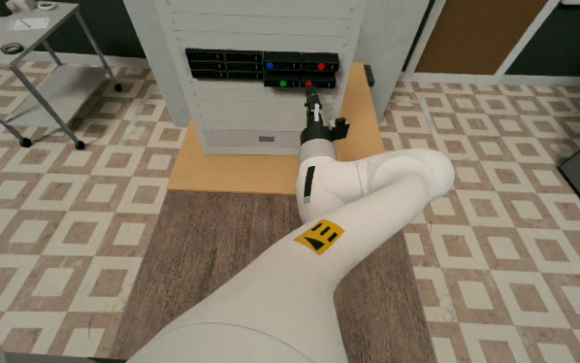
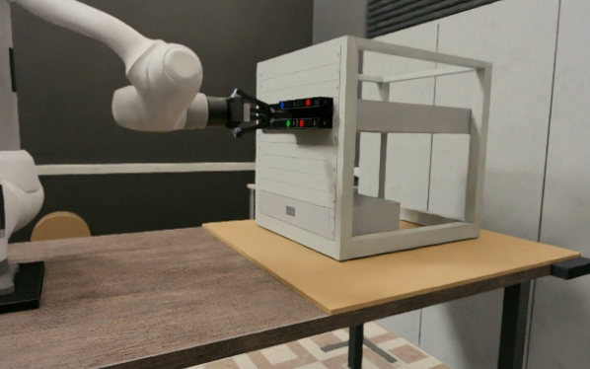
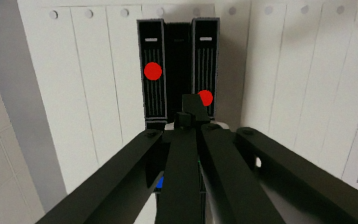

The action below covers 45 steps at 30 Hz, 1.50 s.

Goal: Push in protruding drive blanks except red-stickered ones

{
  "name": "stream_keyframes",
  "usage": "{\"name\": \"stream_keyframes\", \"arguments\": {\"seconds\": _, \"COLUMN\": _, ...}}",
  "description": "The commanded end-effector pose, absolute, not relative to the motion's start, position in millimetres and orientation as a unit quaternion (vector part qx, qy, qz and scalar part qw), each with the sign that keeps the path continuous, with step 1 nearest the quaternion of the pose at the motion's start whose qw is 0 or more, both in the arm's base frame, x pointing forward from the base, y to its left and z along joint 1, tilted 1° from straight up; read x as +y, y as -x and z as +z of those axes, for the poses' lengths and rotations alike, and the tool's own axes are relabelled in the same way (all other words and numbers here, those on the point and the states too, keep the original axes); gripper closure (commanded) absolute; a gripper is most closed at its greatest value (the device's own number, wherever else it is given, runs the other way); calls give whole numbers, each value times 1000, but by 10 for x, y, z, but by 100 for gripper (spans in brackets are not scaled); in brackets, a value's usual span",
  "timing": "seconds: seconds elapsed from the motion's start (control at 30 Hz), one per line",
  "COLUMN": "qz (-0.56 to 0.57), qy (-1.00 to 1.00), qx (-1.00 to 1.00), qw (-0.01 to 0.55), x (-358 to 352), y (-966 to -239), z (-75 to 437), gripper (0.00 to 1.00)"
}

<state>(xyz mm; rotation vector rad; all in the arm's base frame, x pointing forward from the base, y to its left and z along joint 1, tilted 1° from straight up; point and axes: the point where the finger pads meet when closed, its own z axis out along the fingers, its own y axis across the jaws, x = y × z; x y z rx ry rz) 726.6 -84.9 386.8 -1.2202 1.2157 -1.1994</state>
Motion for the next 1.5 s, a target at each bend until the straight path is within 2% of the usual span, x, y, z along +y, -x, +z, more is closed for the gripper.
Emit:
{"name": "stream_keyframes", "arguments": {"seconds": 0.0, "qz": -496, "qy": 504, "qx": 502, "qw": 498, "x": -849, "y": -7268, "z": 3877, "gripper": 90}}
{"name": "stream_keyframes", "arguments": {"seconds": 0.3, "qz": -496, "qy": 504, "qx": 502, "qw": 498, "x": -804, "y": -7265, "z": 3868, "gripper": 90}}
{"name": "stream_keyframes", "arguments": {"seconds": 0.87, "qz": -496, "qy": 504, "qx": 502, "qw": 498, "x": -92, "y": -7210, "z": 3713, "gripper": 90}}
{"name": "stream_keyframes", "arguments": {"seconds": 1.17, "qz": -496, "qy": 504, "qx": 502, "qw": 498, "x": -25, "y": -7207, "z": 3699, "gripper": 90}}
{"name": "stream_keyframes", "arguments": {"seconds": 1.47, "qz": -496, "qy": 504, "qx": 502, "qw": 498, "x": -24, "y": -7583, "z": 3694, "gripper": 90}}
